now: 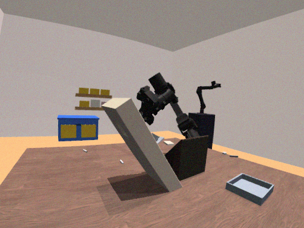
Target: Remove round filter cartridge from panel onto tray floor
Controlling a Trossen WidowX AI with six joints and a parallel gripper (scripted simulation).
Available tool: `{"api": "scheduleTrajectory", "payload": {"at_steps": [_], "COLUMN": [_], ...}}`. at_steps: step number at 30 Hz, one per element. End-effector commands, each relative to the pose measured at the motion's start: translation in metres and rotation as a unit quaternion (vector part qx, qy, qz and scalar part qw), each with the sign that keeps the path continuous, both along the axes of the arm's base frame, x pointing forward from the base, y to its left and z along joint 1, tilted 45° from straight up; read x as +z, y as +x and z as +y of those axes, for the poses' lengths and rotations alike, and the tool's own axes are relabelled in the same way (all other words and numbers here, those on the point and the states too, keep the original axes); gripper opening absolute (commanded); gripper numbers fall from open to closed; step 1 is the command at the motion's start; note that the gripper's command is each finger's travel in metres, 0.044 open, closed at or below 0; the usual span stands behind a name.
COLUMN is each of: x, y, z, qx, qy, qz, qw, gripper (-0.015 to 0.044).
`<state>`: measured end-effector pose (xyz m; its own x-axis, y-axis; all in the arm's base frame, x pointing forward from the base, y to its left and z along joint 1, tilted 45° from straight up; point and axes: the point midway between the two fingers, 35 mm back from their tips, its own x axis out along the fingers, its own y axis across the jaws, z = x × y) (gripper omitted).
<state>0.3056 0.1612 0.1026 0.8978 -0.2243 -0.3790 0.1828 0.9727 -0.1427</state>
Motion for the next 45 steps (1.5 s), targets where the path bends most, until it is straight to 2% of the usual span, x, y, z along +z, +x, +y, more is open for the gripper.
{"api": "scheduleTrajectory", "payload": {"at_steps": [1,4,6,10,23,33,45], "x": [-0.0003,-0.0003,-0.0003,-0.0013,-0.0021,-0.0019,-0.0016], "y": [0.0004,0.0004,0.0004,0.0023,0.0037,0.0032,0.0025], "z": [0.0006,0.0006,0.0006,-0.0006,-0.0017,-0.0016,-0.0014], "qx": [0.002,0.002,0.002,0.012,0.097,0.16,0.228], "qy": [0.003,0.003,0.003,-0.02,-0.221,-0.368,-0.526], "qz": [0.001,0.001,0.001,0.009,0.06,0.096,0.135], "qw": [1.0,1.0,1.0,1.0,0.969,0.911,0.808], "gripper": [0.007,0.005,0.0,0.0,0.0,0.0,0.0]}}
